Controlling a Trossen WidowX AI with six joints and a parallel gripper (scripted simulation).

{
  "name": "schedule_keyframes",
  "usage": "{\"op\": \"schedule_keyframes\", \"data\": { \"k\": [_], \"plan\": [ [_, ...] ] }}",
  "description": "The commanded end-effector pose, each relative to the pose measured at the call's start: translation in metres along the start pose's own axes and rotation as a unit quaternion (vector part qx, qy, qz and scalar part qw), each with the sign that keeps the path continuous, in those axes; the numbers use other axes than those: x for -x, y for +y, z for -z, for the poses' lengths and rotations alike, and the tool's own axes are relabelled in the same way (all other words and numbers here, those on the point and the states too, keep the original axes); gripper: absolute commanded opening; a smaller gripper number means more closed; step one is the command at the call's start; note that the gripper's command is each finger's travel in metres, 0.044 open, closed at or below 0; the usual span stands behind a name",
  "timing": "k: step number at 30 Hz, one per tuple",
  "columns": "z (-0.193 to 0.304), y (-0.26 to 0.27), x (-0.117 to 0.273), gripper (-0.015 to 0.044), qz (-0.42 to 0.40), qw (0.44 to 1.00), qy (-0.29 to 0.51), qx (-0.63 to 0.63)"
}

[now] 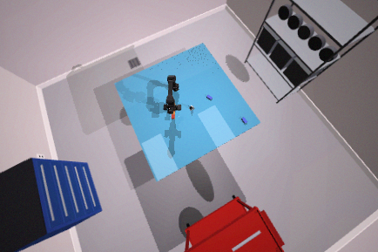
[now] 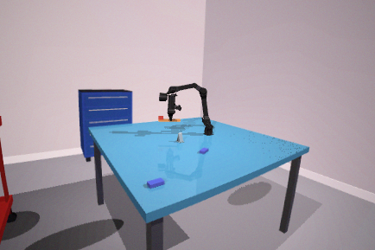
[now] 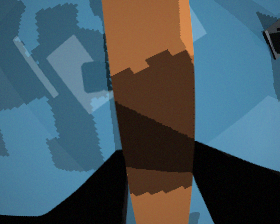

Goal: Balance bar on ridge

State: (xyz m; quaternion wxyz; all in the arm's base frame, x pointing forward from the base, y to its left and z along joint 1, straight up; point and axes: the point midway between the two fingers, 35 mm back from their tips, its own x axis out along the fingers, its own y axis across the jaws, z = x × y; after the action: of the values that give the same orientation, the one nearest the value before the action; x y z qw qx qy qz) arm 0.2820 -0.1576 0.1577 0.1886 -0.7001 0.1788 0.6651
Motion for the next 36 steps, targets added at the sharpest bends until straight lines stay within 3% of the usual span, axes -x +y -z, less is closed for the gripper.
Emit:
{"op": "schedule_keyframes", "data": {
  "k": [1, 36],
  "plan": [
    [-0.001, -0.002, 0.007, 0.0000, 0.000, 1.000, 0.001, -0.004],
    [-0.039, -0.135, 0.007, 0.0000, -0.002, 0.954, -0.007, -0.300]
  ]
}}
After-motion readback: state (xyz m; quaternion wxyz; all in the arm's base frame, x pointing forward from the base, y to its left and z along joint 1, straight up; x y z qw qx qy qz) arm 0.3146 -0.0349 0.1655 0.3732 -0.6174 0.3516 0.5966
